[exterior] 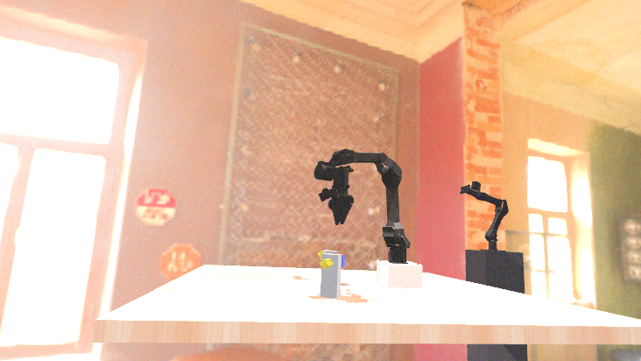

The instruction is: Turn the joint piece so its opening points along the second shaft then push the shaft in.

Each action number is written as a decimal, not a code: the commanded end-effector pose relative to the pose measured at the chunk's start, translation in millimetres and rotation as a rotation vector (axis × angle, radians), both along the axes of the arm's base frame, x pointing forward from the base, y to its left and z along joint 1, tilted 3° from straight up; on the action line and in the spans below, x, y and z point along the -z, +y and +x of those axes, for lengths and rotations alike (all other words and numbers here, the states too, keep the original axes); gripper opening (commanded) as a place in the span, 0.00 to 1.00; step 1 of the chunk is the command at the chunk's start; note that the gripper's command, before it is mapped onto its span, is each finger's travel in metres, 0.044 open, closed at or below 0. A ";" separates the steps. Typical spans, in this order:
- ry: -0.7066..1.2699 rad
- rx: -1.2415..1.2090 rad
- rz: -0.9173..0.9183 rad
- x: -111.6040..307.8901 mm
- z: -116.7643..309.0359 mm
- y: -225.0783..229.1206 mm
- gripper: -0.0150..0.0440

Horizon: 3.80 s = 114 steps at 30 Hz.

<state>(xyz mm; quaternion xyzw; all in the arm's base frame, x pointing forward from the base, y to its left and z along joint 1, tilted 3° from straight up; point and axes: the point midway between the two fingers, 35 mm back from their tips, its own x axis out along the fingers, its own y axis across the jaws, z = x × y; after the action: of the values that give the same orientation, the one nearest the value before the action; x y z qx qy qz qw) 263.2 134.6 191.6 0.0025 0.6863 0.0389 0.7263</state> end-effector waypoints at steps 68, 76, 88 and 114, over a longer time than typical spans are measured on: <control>0.389 1.315 0.443 64.9 21.1 -112.4 1.00; 0.245 1.083 0.392 67.1 31.3 -147.0 1.00; 0.081 0.728 0.268 69.0 39.8 -202.8 1.00; -0.002 -0.014 -0.044 68.2 28.2 -320.2 1.00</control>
<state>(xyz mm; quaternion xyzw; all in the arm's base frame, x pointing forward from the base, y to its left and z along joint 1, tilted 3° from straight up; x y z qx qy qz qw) 294.0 -173.3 122.0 0.0220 0.6829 0.0109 0.7301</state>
